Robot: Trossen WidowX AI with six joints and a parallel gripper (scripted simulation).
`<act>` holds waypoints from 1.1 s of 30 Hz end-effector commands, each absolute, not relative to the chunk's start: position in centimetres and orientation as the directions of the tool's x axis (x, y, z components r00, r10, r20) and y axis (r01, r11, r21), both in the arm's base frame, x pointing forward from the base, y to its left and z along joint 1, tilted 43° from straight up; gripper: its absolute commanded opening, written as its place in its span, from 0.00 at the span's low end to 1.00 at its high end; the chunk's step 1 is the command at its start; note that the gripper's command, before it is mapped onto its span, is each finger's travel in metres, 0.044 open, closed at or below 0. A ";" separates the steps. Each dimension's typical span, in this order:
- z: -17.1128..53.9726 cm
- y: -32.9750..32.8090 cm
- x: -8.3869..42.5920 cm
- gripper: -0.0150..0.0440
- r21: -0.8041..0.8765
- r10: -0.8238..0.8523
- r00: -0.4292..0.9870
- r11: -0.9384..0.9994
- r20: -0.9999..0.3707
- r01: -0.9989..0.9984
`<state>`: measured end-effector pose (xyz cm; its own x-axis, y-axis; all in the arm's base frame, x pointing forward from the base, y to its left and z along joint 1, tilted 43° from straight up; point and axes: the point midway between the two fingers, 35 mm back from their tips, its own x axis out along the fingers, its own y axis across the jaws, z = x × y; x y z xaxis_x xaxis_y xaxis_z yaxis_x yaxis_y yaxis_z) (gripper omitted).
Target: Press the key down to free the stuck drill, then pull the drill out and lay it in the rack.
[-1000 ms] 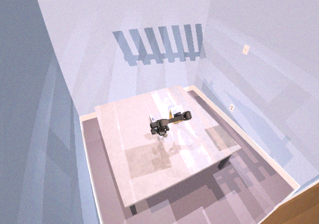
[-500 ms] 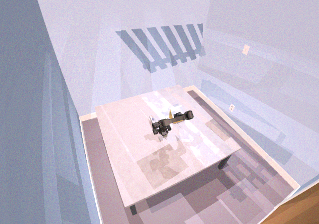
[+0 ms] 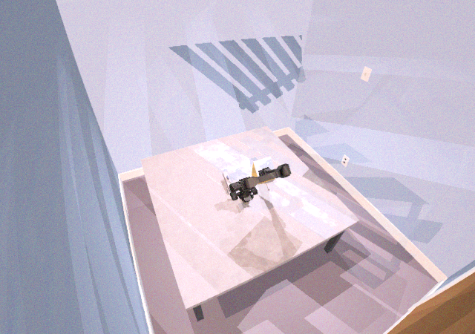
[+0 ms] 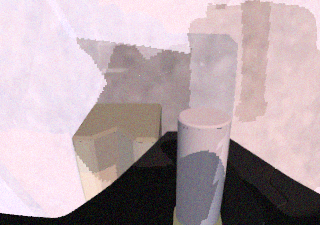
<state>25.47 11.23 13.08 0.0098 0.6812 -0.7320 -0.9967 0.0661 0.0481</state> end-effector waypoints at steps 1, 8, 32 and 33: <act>13.2 11.4 24.6 0.25 0.053 0.683 0.007 0.067 -0.730 -0.996; 13.4 11.6 23.8 0.25 0.053 0.683 0.007 0.067 -0.730 -0.996; 12.7 12.9 22.4 0.25 0.054 0.684 0.007 0.067 -0.730 -0.996; 12.6 13.0 22.4 0.25 0.054 0.684 0.007 0.067 -0.730 -0.996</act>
